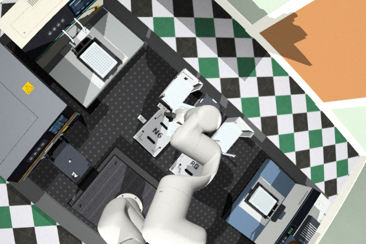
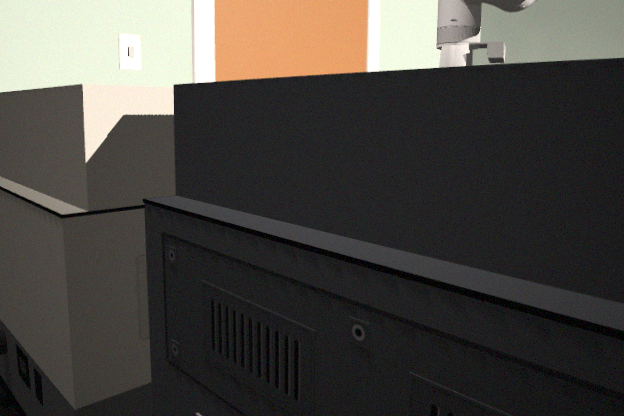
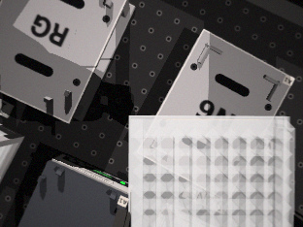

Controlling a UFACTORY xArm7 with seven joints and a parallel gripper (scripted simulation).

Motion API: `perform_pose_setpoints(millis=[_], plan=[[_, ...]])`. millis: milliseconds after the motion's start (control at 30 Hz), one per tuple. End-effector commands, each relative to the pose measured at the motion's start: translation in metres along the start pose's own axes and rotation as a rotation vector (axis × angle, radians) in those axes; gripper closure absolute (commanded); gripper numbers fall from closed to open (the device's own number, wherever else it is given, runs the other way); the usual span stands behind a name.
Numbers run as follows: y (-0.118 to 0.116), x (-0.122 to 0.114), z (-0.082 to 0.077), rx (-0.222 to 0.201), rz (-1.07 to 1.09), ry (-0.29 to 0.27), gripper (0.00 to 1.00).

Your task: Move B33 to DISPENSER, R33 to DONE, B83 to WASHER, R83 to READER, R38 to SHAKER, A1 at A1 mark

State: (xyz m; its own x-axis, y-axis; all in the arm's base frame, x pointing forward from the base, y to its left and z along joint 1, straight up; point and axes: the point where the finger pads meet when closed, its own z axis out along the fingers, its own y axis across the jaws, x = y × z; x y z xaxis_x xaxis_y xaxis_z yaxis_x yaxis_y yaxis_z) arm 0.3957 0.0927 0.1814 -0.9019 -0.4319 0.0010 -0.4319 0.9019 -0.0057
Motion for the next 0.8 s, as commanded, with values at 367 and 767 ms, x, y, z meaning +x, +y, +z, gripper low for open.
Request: perform_pose_setpoints(millis=[367,767], plan=[[0.034,0.019,-0.002,0.001,-0.086,-0.005,1.00],[0.069,0.039,-0.002,0.001,-0.207,-0.005,1.00]])
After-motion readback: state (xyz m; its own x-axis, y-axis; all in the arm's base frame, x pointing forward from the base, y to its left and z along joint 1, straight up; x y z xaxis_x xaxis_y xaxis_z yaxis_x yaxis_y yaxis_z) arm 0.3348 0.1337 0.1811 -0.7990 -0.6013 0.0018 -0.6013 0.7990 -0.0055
